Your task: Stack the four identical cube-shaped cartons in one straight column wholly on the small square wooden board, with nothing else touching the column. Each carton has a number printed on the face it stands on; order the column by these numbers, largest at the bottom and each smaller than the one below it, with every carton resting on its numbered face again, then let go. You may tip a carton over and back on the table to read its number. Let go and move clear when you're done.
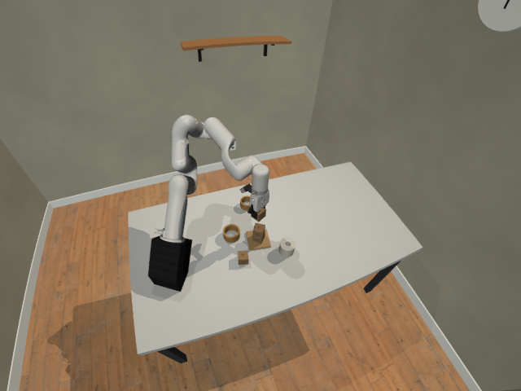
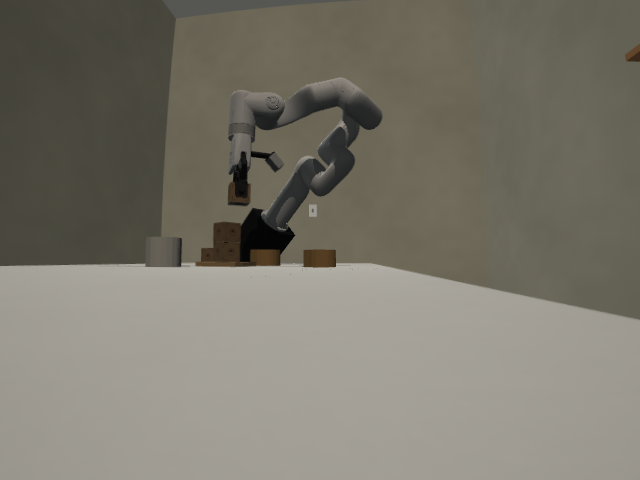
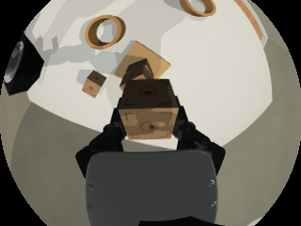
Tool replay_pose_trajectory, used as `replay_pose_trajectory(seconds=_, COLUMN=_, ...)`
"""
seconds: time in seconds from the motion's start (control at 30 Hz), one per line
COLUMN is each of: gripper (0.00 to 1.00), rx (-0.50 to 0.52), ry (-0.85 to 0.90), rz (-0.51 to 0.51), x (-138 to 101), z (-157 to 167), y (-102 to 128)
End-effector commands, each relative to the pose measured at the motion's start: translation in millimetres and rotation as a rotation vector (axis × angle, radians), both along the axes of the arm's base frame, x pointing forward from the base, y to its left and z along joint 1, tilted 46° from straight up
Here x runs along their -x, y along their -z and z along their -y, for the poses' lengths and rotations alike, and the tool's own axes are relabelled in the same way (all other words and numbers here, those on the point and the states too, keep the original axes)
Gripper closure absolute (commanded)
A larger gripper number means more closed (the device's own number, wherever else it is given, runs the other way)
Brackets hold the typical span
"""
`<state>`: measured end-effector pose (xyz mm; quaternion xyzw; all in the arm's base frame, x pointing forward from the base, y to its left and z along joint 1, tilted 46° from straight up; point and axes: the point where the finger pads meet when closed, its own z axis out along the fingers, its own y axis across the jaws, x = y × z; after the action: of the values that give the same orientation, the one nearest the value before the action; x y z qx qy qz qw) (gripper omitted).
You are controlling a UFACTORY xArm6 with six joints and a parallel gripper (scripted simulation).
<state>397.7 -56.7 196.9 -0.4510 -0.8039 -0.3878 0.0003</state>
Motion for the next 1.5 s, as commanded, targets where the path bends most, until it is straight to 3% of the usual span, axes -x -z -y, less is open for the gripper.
replay_pose_trajectory(seconds=0.0, gripper=1.00, rx=-0.008, ry=-0.014, rz=0.007, x=1, z=33, y=16)
replay_pose_trajectory(seconds=0.13, gripper=1.00, rx=-0.009, ry=-0.014, rz=0.008, x=-12, z=10, y=41)
replay_pose_trajectory(seconds=0.27, gripper=1.00, rx=-0.007, ry=-0.013, rz=0.007, x=-15, z=4, y=48)
replay_pose_trajectory(seconds=1.23, gripper=1.00, rx=-0.007, ry=-0.013, rz=0.006, x=-20, z=-5, y=58)
replay_pose_trajectory(seconds=1.27, gripper=0.00, rx=-0.007, ry=-0.013, rz=0.006, x=-20, z=-5, y=58)
replay_pose_trajectory(seconds=1.47, gripper=0.00, rx=-0.007, ry=-0.013, rz=0.006, x=-20, z=-5, y=58)
